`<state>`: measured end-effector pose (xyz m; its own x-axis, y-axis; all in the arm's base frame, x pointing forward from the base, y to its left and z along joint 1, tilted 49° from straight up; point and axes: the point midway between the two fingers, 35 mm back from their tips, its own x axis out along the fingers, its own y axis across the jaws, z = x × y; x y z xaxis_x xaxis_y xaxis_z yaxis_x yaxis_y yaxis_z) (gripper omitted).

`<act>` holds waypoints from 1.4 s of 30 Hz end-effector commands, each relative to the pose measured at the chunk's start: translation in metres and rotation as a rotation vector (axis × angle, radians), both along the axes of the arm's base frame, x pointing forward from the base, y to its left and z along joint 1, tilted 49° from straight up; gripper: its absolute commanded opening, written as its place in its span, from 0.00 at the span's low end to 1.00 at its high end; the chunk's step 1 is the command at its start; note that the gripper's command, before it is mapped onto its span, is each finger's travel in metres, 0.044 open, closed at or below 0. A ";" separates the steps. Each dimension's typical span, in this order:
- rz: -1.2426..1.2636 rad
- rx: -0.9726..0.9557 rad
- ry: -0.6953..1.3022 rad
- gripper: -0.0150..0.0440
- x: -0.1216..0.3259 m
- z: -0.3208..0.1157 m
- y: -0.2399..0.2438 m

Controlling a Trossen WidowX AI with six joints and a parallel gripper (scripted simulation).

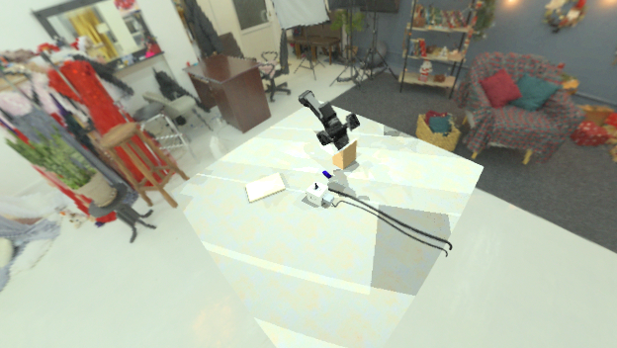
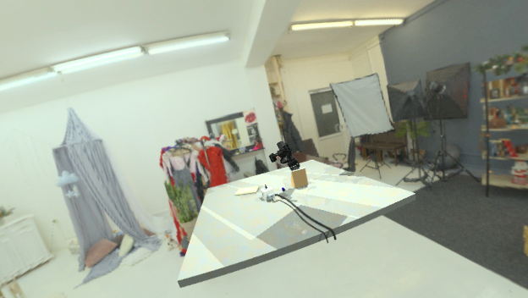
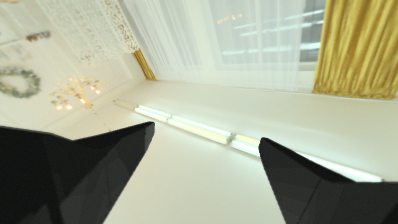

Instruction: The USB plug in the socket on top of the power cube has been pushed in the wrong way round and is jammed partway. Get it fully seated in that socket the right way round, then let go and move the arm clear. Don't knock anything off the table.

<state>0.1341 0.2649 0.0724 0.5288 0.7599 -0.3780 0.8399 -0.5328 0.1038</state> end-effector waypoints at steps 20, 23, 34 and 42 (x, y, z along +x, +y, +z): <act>0.917 -1.538 -0.679 1.00 0.085 -0.075 -0.026; 1.074 -1.644 -0.680 1.00 0.094 -0.080 -0.034; 1.750 -1.861 -0.684 1.00 0.114 -0.089 -0.061; 2.329 -1.813 -0.652 1.00 0.125 -0.091 -0.082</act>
<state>0.2303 0.2223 -0.0123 0.4860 -0.0456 -0.8728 0.2159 0.9740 0.0693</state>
